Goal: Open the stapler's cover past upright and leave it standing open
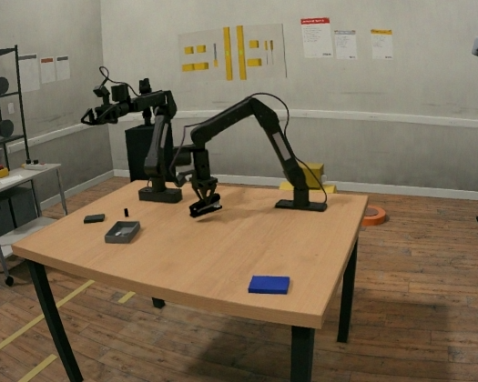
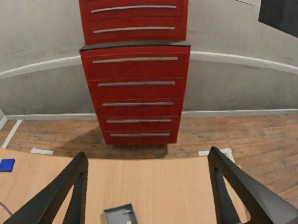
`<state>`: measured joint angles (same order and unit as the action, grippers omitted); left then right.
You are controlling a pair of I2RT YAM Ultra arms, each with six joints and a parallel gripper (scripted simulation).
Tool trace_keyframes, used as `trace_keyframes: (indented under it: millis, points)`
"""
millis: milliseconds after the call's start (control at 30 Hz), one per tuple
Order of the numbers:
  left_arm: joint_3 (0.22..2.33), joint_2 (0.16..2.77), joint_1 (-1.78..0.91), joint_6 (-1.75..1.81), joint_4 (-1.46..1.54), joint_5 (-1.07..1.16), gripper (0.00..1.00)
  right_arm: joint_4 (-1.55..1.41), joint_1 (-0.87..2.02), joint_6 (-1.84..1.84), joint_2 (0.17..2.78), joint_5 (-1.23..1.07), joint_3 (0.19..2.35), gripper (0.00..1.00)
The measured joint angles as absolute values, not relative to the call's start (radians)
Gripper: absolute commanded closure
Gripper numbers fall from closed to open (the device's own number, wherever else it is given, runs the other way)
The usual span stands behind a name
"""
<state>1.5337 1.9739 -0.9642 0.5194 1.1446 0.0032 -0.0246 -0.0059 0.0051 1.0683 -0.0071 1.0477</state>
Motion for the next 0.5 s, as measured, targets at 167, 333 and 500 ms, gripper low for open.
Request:
trace_keyframes:
  millis: [167,333,500]
  points:
    - [1.534,1.974,-0.963,0.527,1.145,0.000,0.79,-0.025,-0.006,0.005,1.068,-0.007,1.048,0.00]
    - [1.539,1.979,-0.955,0.528,1.142,-0.001,0.79,-0.025,-0.006,0.005,1.068,-0.007,1.048,0.00]
    - [1.539,1.990,-0.952,0.527,1.132,-0.003,0.79,-0.025,-0.006,0.005,1.068,-0.007,1.048,0.00]
